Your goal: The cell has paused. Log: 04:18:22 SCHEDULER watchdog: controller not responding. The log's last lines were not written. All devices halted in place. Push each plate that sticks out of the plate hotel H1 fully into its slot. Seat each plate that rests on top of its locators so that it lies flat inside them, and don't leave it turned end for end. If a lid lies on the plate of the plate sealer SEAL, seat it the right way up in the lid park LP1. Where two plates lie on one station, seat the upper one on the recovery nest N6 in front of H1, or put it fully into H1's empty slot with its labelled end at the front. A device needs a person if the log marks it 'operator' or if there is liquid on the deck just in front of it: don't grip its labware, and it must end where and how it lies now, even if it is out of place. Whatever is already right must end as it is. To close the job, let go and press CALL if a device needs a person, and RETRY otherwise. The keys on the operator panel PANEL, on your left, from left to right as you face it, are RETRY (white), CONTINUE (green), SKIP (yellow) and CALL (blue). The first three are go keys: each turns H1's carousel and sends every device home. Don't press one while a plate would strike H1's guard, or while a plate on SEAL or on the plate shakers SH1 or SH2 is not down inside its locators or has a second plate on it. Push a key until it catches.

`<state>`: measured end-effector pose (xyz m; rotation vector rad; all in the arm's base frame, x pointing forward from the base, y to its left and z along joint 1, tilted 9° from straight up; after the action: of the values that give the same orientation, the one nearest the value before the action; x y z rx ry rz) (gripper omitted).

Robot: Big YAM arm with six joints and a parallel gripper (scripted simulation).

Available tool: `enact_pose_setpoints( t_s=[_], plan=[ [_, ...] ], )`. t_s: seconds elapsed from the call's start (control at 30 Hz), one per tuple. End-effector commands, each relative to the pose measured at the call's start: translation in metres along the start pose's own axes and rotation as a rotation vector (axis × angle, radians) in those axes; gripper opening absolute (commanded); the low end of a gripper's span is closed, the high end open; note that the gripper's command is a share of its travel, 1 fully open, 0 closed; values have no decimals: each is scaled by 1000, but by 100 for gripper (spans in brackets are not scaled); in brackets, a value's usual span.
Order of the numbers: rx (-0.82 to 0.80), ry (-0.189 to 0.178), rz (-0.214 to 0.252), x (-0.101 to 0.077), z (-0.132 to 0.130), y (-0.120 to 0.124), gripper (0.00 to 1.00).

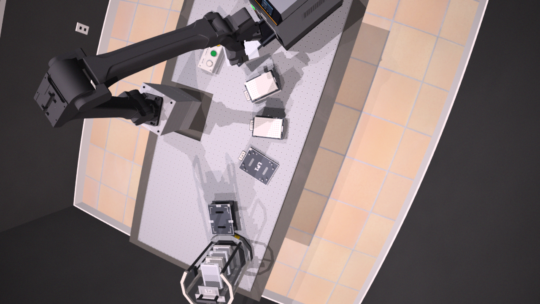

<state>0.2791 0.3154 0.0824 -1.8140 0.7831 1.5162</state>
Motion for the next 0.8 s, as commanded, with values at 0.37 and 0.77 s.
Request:
enact_pose_setpoints(
  t_s=[0.37, 0.77],
  plan=[
    [10, -8, -41, -13, -46, -15, 84],
    [11, -5, -53, -19, -84, -30, 84]
  ],
)
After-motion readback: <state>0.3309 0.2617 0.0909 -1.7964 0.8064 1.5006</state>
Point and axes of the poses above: the point where the finger pads meet when closed, its own x axis out along the fingers, its own z axis across the jaws, y = z × x, the point moved 9 cm from there along -x, back along the fingers, and after that the axes turned 7 degrees about -x, right-handed, at the moved point
